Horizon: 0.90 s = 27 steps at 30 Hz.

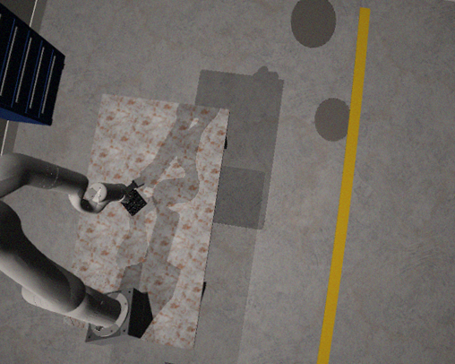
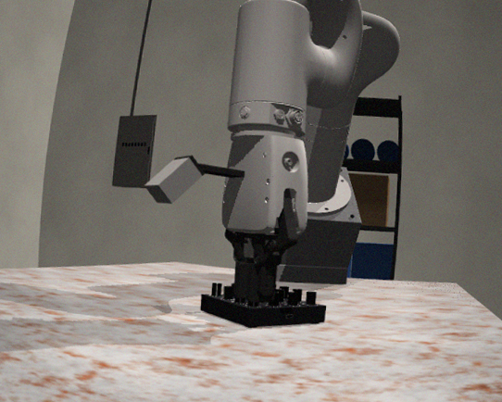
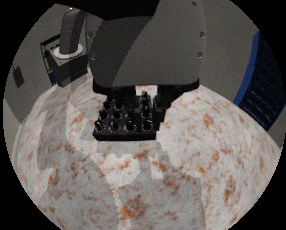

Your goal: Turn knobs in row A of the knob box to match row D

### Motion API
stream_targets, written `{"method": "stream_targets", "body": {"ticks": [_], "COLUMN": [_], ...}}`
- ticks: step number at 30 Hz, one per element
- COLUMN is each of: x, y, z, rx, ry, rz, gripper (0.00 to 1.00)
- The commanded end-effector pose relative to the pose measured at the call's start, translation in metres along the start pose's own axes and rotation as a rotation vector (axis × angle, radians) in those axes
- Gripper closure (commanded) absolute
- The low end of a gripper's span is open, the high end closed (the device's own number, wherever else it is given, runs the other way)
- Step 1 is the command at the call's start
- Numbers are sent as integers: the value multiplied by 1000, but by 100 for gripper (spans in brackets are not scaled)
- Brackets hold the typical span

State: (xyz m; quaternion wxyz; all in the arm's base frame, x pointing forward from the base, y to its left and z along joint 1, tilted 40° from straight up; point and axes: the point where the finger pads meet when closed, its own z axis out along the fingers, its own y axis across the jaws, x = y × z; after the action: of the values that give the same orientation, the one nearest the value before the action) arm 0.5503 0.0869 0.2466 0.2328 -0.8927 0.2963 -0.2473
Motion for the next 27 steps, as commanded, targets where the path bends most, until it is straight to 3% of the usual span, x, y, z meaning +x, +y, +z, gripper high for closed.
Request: {"method": "stream_targets", "body": {"ticks": [1, 10, 27], "x": [0, 0, 0], "y": [0, 0, 0], "z": [0, -3, -35], "rx": [0, 0, 0], "ry": [1, 1, 1], "rz": [0, 0, 0], "gripper": [81, 81, 81]}}
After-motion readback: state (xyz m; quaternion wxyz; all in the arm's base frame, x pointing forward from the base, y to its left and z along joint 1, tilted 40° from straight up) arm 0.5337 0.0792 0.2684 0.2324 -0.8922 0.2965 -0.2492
